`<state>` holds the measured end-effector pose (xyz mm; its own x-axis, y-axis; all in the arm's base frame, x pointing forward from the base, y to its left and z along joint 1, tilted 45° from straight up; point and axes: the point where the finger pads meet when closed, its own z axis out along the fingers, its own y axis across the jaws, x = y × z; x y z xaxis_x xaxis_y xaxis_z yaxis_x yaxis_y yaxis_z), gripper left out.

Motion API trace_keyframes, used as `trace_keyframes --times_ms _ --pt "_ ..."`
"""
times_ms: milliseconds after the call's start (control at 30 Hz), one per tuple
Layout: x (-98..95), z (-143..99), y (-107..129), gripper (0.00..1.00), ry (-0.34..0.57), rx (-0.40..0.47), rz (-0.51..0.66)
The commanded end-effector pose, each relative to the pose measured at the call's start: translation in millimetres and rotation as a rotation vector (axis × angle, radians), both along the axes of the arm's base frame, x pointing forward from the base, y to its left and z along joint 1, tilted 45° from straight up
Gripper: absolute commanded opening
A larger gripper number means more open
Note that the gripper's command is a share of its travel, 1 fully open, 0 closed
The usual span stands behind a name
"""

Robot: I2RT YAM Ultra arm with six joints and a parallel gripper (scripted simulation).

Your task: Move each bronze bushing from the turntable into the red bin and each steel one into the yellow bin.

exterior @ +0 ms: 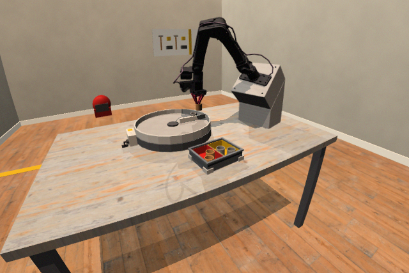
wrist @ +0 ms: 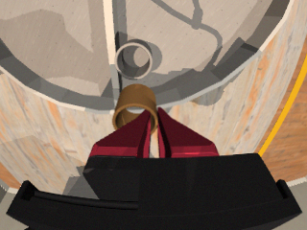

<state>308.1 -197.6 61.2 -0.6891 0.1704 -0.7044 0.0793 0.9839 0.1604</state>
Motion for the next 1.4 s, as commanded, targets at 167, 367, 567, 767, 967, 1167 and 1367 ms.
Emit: trace_keyframes --times_ms 167,367,567,767,967,1167,1367 --pt "-16.0 22.7 -3.2 0.0 -0.009 0.005 0.014" --pt "-17.6 21.6 -2.0 0.0 -0.006 0.009 0.014" --pt "-17.6 21.5 -1.9 0.0 -0.005 0.01 0.013" --pt "-16.6 22.5 -3.3 0.0 -0.011 0.005 0.01" --pt "-16.6 22.5 -3.3 0.0 -0.011 0.005 0.01" --pt "-16.6 22.5 -3.3 0.0 -0.011 0.005 0.01" --pt "-16.6 22.5 -3.3 0.0 -0.011 0.005 0.01"
